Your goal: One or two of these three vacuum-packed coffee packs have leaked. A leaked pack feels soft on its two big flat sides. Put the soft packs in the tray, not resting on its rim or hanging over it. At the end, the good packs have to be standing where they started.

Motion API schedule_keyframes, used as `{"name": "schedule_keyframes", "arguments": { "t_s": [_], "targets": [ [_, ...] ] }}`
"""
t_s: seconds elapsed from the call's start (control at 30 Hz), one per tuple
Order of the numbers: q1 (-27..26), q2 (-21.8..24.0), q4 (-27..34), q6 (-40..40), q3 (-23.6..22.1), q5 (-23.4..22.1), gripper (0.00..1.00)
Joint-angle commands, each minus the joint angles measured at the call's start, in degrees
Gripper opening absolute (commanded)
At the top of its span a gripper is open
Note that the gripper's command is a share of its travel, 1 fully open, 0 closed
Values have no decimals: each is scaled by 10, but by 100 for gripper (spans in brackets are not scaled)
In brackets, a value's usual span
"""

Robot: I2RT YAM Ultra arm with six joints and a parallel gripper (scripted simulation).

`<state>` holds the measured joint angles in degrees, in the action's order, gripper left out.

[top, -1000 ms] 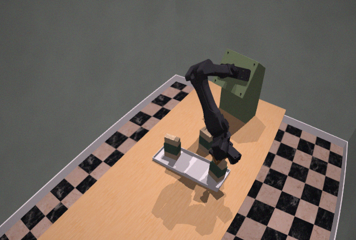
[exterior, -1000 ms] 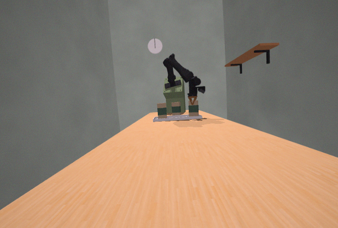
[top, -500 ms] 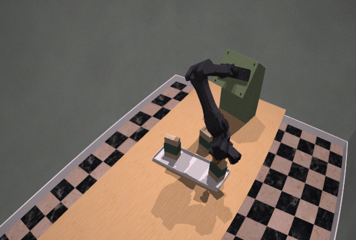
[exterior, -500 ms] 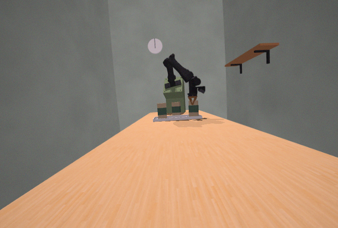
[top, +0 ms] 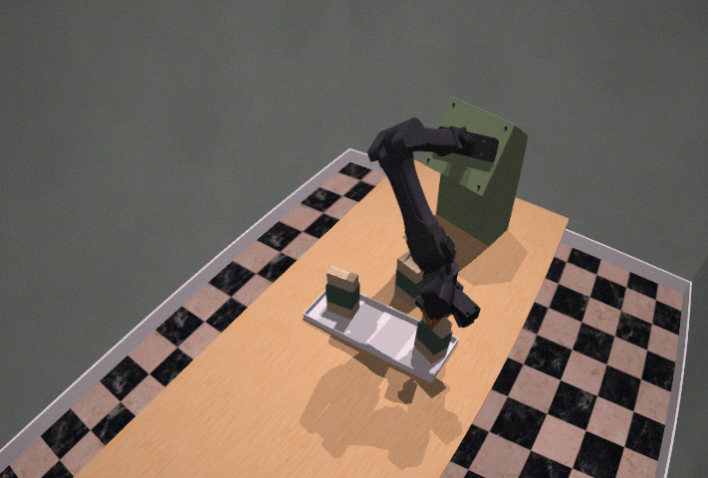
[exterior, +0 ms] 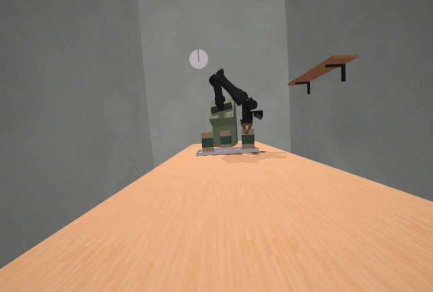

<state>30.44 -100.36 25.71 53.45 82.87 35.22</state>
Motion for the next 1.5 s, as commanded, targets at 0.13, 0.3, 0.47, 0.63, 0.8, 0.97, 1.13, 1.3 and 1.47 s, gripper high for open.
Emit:
{"name": "schedule_keyframes", "arguments": {
  "t_s": [0.13, 0.3, 0.47, 0.63, 0.8, 0.97, 1.13, 1.3, 1.47],
  "targets": [
    [9, 10, -7, 5, 21, -8, 26],
    [9, 10, -7, 5, 21, -8, 26],
    [9, 10, -7, 5, 21, -8, 26],
    [9, 10, -7, 5, 21, -8, 26],
    [9, 9, -6, 5, 21, -8, 79],
    [9, 9, -6, 5, 21, -8, 79],
    [9, 9, -6, 5, 21, -8, 79],
    [9, 9, -6, 5, 21, -8, 79],
    [9, 9, -6, 5, 21, -8, 79]
  ]
}}
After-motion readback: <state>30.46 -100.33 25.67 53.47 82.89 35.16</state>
